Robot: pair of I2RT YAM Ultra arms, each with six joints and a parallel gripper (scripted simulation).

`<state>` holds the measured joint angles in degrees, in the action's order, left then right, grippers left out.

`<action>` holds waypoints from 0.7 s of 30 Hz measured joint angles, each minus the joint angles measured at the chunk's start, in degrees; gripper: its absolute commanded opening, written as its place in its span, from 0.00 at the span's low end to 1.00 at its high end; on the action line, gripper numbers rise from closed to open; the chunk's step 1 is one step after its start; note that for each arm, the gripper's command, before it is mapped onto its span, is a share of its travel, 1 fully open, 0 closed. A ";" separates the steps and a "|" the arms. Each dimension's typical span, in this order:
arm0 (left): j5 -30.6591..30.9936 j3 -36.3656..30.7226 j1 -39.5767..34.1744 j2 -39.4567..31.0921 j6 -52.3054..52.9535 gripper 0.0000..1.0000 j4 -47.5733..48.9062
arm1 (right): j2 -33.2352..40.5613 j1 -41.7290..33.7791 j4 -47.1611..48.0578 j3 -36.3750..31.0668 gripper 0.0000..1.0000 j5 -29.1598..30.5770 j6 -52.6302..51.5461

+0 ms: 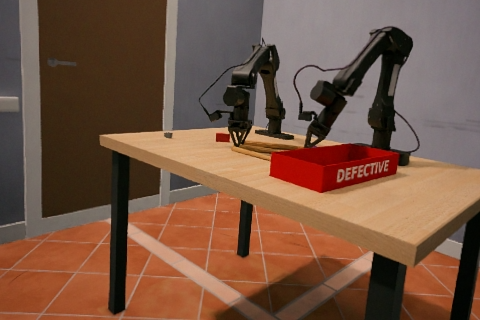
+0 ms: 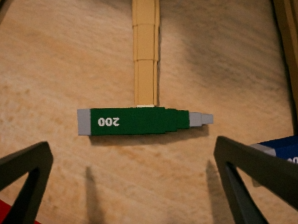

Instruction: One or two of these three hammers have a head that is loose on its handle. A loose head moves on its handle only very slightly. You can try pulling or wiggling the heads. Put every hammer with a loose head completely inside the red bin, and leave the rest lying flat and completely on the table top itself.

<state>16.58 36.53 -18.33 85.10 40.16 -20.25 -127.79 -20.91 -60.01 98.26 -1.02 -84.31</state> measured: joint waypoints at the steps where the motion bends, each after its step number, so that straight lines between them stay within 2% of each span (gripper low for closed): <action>1: 0.00 0.00 0.00 0.00 0.02 1.00 0.02 | 0.00 -0.02 0.00 -0.02 0.52 0.17 0.00; 18: 0.02 0.00 0.00 0.00 0.02 1.00 0.02 | 3.17 0.37 -1.18 -0.48 0.52 0.83 0.07; 21: 0.02 0.00 0.00 0.00 0.04 1.00 0.02 | 3.30 0.37 -1.99 0.31 0.86 0.85 0.09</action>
<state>16.60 36.53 -18.33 85.10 40.21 -20.23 -124.49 -20.53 -62.00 98.56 -0.16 -84.23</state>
